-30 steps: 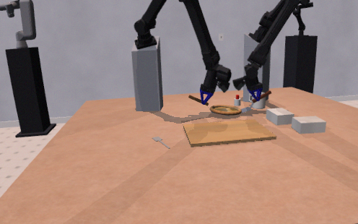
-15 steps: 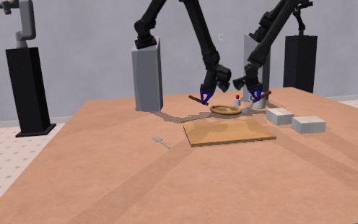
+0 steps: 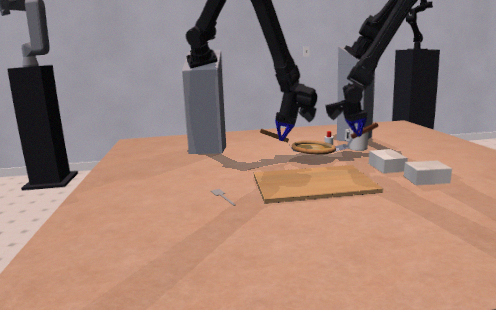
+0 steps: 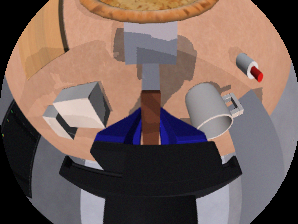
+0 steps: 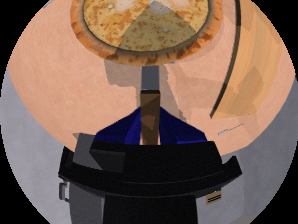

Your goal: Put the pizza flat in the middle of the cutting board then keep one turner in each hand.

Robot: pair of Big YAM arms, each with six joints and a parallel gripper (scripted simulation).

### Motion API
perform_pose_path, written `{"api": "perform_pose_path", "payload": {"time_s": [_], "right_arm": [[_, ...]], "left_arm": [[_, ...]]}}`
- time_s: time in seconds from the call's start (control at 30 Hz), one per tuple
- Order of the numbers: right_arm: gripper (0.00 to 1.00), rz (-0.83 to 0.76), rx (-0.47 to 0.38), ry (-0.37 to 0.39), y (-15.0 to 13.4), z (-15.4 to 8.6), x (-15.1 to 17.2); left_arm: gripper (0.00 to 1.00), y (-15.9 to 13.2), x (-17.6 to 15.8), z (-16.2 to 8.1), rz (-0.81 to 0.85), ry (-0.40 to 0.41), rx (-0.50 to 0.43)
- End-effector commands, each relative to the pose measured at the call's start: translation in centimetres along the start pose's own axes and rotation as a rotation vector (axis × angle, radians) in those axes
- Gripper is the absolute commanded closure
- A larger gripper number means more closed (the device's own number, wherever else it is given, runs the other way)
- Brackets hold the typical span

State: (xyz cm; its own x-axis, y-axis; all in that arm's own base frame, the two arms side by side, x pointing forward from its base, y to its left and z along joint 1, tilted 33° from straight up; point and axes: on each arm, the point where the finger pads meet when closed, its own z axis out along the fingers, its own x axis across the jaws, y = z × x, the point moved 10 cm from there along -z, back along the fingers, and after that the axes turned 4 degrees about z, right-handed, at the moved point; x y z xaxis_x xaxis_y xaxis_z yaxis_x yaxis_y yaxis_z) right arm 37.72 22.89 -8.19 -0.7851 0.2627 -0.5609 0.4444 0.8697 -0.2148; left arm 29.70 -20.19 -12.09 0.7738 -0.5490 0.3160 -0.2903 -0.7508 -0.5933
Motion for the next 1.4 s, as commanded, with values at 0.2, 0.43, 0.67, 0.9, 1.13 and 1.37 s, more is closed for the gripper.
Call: {"api": "perform_pose_path", "payload": {"time_s": [0.2,0.43,0.67,0.9,1.13,1.37], "right_arm": [[0.94,0.007,-0.054,-0.006,-0.7,-1.3,-0.5],[0.94,0.012,-0.091,-0.006,-1.7,-2.1,-1.3],[0.94,-0.007,-0.137,-0.004,-2.2,-2.8,-0.2],[0.94,0.005,-0.153,0.0,-3.0,-3.2,-1.0],[0.94,-0.007,-0.193,0.003,-3.5,-3.9,-0.5],[0.94,-0.013,-0.219,0.004,-4.0,-4.5,-0.5]], "left_arm": [[0.94,-1.4,-0.6,-0.8,-0.003,-0.003,-0.035],[0.94,-2.2,-0.2,-1.8,0.01,-0.002,-0.076],[0.94,-2.9,-0.6,-2.5,0.006,0.007,-0.116],[0.94,-3.6,-0.6,-2.8,0.006,-0.002,-0.139],[0.94,-4.3,-0.3,-3.5,-0.004,0.016,-0.179],[0.94,-4.5,-0.9,-4.0,0.013,0.004,-0.206]]}}
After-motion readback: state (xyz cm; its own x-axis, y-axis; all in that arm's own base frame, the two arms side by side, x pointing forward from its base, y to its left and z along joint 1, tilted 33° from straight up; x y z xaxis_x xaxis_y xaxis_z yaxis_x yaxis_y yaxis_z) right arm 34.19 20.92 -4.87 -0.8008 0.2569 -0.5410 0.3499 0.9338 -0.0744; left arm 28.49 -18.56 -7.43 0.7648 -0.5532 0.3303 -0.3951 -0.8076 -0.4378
